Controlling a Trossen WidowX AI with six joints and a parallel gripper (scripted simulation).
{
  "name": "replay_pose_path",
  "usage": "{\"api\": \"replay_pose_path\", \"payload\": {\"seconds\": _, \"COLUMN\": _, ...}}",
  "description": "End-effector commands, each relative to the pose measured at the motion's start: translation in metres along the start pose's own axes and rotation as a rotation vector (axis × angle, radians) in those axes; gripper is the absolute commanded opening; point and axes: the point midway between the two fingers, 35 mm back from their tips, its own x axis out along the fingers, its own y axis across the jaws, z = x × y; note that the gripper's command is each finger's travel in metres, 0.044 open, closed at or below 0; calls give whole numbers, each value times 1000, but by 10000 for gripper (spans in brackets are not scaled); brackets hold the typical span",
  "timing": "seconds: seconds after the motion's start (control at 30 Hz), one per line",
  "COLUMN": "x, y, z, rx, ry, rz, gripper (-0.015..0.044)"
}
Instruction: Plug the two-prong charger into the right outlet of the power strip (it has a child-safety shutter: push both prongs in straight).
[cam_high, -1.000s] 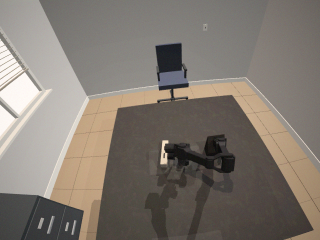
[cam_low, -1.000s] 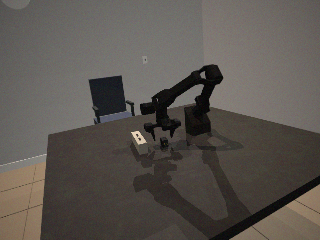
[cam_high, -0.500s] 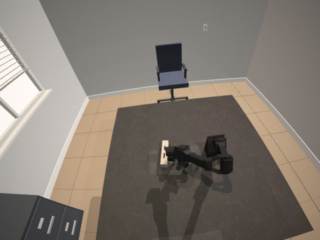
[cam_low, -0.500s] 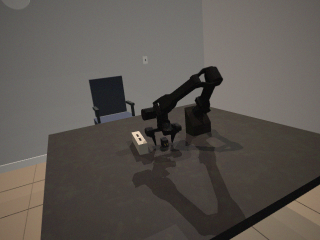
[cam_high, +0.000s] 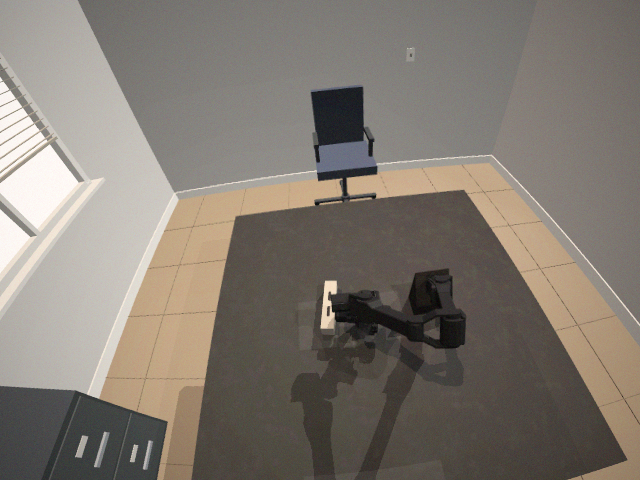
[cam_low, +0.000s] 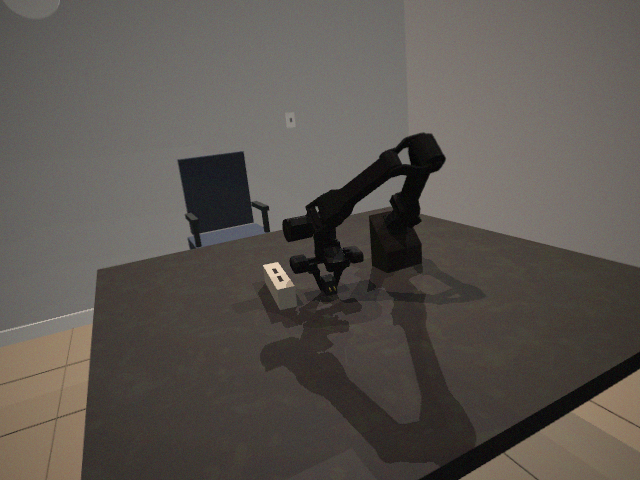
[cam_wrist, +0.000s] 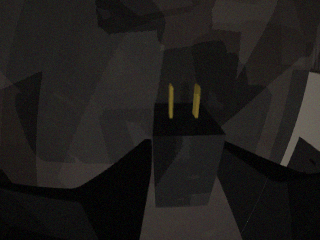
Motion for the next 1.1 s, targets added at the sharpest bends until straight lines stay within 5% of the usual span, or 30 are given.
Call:
{"api": "replay_pose_path", "payload": {"seconds": 0.0, "x": 0, "y": 0, "z": 0, "rx": -1, "ry": 0, "rz": 0, "gripper": 138}}
{"api": "replay_pose_path", "payload": {"seconds": 0.17, "x": 0, "y": 0, "z": 0, "rx": -1, "ry": 0, "rz": 0, "gripper": 105}}
{"api": "replay_pose_path", "payload": {"seconds": 0.3, "x": -6, "y": -1, "z": -1, "rx": 0, "ry": 1, "rz": 0, "gripper": 0}}
{"api": "replay_pose_path", "payload": {"seconds": 0.73, "x": -54, "y": 0, "z": -9, "rx": 8, "ry": 1, "rz": 7, "gripper": 0}}
{"api": "replay_pose_path", "payload": {"seconds": 1.07, "x": -51, "y": -1, "z": -16, "rx": 118, "ry": -2, "rz": 14, "gripper": 0}}
